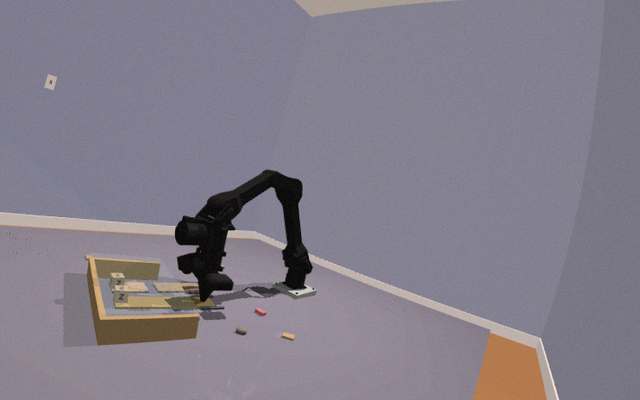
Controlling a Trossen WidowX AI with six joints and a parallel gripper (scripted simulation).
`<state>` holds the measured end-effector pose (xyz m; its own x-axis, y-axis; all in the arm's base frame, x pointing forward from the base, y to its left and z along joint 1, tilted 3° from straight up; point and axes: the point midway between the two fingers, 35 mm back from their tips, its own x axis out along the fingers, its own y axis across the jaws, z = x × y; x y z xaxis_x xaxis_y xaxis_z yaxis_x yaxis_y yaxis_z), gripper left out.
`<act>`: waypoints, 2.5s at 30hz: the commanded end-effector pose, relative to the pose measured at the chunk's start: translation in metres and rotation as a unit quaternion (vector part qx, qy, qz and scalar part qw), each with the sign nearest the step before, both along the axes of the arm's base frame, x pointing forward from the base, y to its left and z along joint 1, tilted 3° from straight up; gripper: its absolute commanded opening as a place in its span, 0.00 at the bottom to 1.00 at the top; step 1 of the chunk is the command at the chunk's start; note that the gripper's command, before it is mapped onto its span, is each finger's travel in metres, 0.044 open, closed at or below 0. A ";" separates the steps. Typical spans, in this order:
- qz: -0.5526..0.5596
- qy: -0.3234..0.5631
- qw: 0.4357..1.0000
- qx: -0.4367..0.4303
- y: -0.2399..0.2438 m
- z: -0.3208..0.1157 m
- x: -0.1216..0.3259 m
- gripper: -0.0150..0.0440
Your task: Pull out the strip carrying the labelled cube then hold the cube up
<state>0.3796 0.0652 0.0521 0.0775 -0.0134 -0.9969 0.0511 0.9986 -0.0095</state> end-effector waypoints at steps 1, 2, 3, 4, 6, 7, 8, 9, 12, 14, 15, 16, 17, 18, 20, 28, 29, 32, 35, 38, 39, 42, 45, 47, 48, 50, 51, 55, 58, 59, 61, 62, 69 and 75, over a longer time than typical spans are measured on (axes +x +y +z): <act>0.002 -0.001 1.000 0.002 0.001 -0.001 0.000 0.25; 0.002 -0.001 1.000 0.002 0.001 -0.001 0.000 0.25; 0.002 -0.001 1.000 0.002 0.001 -0.001 0.000 0.25; 0.002 -0.001 1.000 0.002 0.001 -0.001 0.000 0.25; 0.002 -0.001 1.000 0.002 0.001 -0.001 0.000 0.25; 0.002 -0.001 1.000 0.002 0.001 -0.001 0.000 0.25; 0.002 -0.001 1.000 0.002 0.001 -0.001 0.000 0.25; 0.002 -0.001 1.000 0.002 0.001 -0.001 0.000 0.25; 0.002 -0.001 1.000 0.002 0.001 -0.001 0.000 0.25; 0.002 -0.001 1.000 0.002 0.001 -0.001 0.000 0.25; 0.002 -0.001 1.000 0.002 0.001 -0.001 0.000 0.25; 0.002 -0.001 1.000 0.002 0.001 -0.001 0.000 0.25; 0.002 -0.001 1.000 0.002 0.001 -0.001 0.000 0.25; 0.002 -0.001 1.000 0.002 0.001 -0.002 0.000 0.25; 0.002 -0.001 1.000 0.002 0.001 -0.002 0.000 0.25; 0.002 -0.001 1.000 0.002 0.001 -0.003 0.001 0.25; 0.002 -0.001 1.000 0.002 0.001 -0.003 0.001 0.25; 0.002 -0.001 1.000 0.002 0.001 -0.003 0.001 0.25; 0.002 -0.001 1.000 0.002 0.001 -0.003 0.001 0.25; 0.002 -0.001 1.000 0.002 0.001 -0.003 0.001 0.25; 0.002 -0.001 1.000 0.002 0.001 -0.004 0.001 0.25; 0.002 -0.001 1.000 0.002 0.001 -0.004 0.001 0.25; 0.002 -0.001 1.000 0.002 0.001 -0.004 0.002 0.25; 0.002 -0.001 1.000 0.002 0.001 -0.004 0.001 0.25; 0.002 -0.001 1.000 0.002 0.001 -0.004 -0.001 0.25; 0.002 0.000 1.000 0.002 0.001 -0.005 -0.004 0.25; 0.002 0.000 1.000 0.002 0.001 -0.005 -0.005 0.25; 0.002 0.000 1.000 0.002 0.001 -0.006 -0.012 0.25; 0.002 0.000 1.000 0.002 0.001 -0.006 -0.016 0.25; 0.002 0.000 1.000 0.002 0.001 -0.006 -0.018 0.25; 0.002 0.000 1.000 0.002 0.001 -0.007 -0.021 0.25; 0.002 0.000 1.000 0.002 0.001 -0.007 -0.023 0.25; 0.002 0.001 1.000 0.002 0.001 -0.008 -0.033 0.25; 0.002 0.001 1.000 0.002 0.001 -0.009 -0.042 0.25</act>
<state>0.3460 0.0663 0.0474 0.0905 -0.0087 -0.9959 0.0442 0.9990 -0.0048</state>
